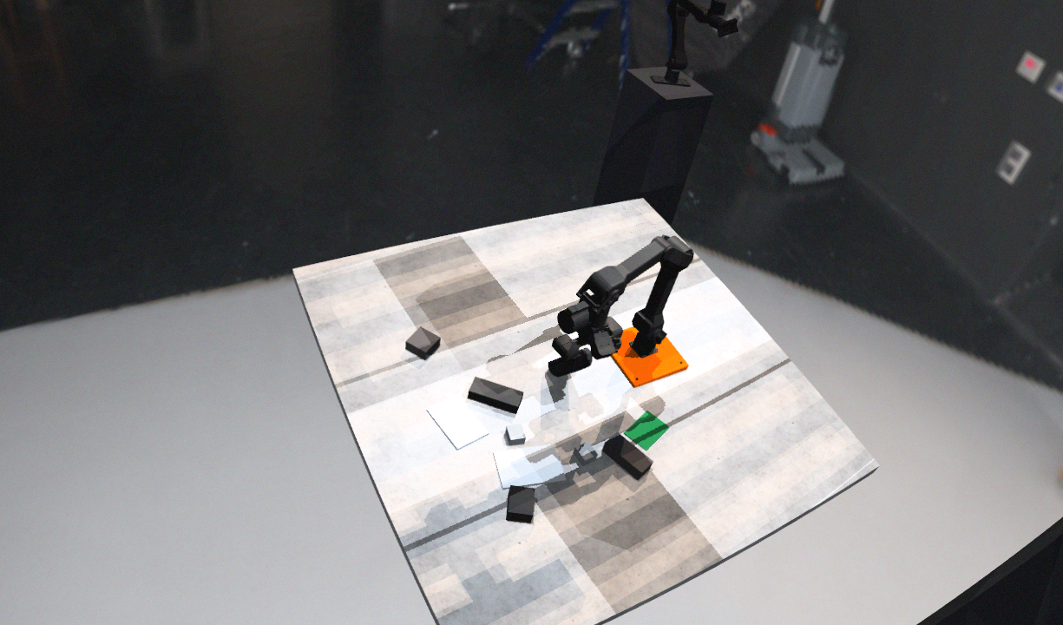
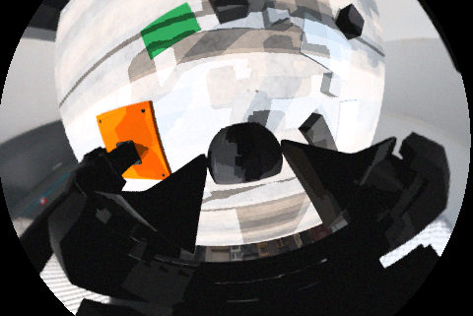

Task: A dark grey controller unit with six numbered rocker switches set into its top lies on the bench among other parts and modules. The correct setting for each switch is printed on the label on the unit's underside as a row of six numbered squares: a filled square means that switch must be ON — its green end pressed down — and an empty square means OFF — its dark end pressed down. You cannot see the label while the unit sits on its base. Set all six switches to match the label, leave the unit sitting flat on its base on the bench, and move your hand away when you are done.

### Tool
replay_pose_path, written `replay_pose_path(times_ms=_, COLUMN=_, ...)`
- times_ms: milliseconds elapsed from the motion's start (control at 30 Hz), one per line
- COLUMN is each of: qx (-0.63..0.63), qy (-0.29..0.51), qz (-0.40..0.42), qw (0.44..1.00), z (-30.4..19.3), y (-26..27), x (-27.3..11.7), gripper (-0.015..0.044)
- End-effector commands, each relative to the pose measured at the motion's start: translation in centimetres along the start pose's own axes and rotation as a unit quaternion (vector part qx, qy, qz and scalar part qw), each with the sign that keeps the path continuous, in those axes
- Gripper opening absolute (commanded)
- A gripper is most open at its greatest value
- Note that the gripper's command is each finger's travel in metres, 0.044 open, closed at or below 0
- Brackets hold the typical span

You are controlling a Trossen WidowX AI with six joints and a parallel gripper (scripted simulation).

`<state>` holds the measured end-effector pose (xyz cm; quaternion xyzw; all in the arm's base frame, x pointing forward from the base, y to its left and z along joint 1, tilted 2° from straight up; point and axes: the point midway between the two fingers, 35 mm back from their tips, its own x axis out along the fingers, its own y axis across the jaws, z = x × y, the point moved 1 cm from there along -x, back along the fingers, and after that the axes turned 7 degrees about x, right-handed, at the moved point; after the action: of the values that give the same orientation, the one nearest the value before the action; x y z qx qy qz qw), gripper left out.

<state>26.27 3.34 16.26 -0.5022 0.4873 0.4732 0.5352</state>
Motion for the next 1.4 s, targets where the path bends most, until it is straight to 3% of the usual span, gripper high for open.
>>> replay_pose_path(times_ms=0, qx=0.006, qy=0.003, qz=0.006, qw=1.000, z=0.0, y=0.2, x=0.5, gripper=0.0338)
replay_pose_path(times_ms=1367, qx=0.006, qy=0.002, qz=0.006, qw=1.000, z=2.6, y=0.5, x=2.2, gripper=0.0338)
